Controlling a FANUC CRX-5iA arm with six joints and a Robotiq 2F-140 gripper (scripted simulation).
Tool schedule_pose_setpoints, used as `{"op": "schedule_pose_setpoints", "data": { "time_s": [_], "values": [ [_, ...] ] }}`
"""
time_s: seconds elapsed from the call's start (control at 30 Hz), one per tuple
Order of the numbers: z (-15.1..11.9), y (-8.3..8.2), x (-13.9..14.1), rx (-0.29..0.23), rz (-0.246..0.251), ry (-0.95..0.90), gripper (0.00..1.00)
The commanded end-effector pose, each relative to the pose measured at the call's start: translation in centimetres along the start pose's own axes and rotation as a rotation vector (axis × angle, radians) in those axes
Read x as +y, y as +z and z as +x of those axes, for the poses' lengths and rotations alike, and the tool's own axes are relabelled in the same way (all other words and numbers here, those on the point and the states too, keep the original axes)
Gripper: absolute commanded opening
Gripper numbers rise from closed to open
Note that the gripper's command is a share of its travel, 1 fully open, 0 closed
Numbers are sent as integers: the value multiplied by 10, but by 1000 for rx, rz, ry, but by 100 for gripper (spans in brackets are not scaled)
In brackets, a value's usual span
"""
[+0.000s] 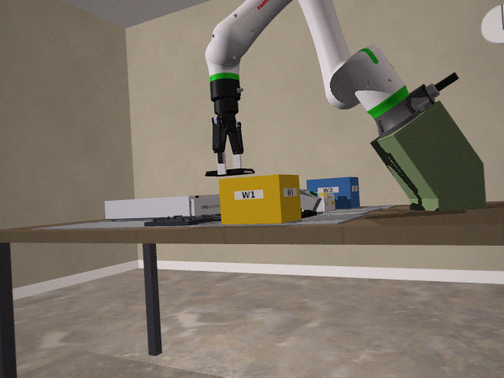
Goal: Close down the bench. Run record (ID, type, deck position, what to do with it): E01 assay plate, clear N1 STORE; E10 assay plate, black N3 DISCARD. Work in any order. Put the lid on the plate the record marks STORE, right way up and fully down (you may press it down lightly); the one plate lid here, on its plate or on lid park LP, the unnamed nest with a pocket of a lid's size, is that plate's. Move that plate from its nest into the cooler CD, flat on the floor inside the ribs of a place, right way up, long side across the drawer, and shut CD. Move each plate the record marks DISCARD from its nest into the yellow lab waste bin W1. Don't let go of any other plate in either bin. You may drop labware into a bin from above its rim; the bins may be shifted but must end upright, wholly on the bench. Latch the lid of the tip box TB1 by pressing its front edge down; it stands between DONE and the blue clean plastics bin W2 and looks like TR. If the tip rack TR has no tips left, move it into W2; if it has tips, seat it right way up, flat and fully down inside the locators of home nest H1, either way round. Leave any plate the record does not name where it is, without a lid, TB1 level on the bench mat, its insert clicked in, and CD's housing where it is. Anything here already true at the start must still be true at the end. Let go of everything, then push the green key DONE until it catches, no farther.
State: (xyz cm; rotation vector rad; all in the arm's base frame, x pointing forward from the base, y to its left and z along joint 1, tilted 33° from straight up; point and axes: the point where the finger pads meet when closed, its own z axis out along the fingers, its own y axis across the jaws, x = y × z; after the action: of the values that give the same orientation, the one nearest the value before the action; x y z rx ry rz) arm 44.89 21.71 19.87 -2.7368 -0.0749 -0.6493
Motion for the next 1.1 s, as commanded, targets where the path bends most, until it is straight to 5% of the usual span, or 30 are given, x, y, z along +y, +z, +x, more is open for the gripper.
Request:
{"op": "schedule_pose_setpoints", "data": {
  "time_s": [0.0, 1.07],
  "values": [
    [-9, 0, -6, 2, -2, 1, 0],
    [-71, 0, -49, 2, -2, 1, 0]
  ]
}}
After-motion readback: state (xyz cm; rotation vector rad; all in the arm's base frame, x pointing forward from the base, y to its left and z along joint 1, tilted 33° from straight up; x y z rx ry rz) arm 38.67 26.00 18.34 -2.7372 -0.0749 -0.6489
